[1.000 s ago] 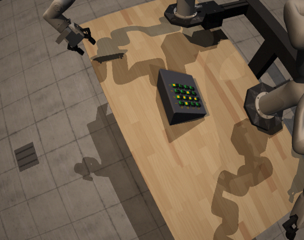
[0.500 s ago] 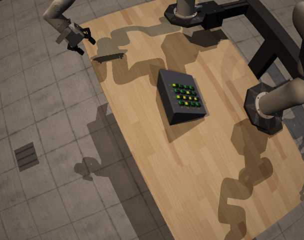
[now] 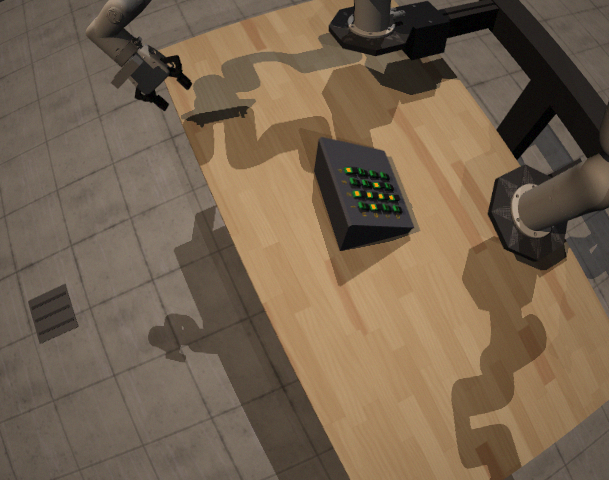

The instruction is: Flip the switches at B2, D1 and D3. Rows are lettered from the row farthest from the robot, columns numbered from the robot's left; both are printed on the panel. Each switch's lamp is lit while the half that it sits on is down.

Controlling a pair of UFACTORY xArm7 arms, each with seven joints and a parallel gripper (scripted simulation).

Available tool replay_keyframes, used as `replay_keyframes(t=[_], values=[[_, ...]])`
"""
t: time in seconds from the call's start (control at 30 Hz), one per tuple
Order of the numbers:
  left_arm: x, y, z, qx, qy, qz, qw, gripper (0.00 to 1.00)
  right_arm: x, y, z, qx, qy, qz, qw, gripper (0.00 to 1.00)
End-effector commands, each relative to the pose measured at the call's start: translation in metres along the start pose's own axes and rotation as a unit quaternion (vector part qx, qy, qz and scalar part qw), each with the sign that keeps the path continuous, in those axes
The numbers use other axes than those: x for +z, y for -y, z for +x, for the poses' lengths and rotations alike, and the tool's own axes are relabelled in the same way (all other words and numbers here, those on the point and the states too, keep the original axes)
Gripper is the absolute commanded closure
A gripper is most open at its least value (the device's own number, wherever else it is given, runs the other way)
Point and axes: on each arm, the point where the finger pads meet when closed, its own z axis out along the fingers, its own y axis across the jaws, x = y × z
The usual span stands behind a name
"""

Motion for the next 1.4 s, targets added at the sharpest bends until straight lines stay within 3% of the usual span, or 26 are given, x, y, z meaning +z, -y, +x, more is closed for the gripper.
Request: replay_keyframes(t=[0.0,0.13,0.4,0.83,0.87,1.37], values=[[0.017,0.061,-0.01,-0.015,0.08,-0.004,0.997,0.0,-0.002,0.0,0.001,-0.001,0.0,-0.002,1.0,0.0],[0.025,0.089,-0.021,-0.023,0.118,-0.009,0.993,0.0,-0.002,0.0,0.001,-0.001,0.0,-0.002,1.0,0.0],[0.031,0.11,-0.032,-0.03,0.149,-0.015,0.988,0.0,-0.002,0.0,0.001,-0.001,0.0,-0.002,1.0,0.0],[0.032,0.115,-0.035,-0.031,0.156,-0.017,0.987,0.0,-0.002,0.0,0.001,-0.001,0.0,-0.002,1.0,0.0],[0.032,0.115,-0.035,-0.031,0.156,-0.017,0.987,0.0,-0.002,0.0,0.001,-0.001,0.0,-0.002,1.0,1.0],[0.032,0.115,-0.035,-0.031,0.156,-0.017,0.987,0.0,-0.002,0.0,0.002,0.0,0.0,-0.002,1.0,1.0]])
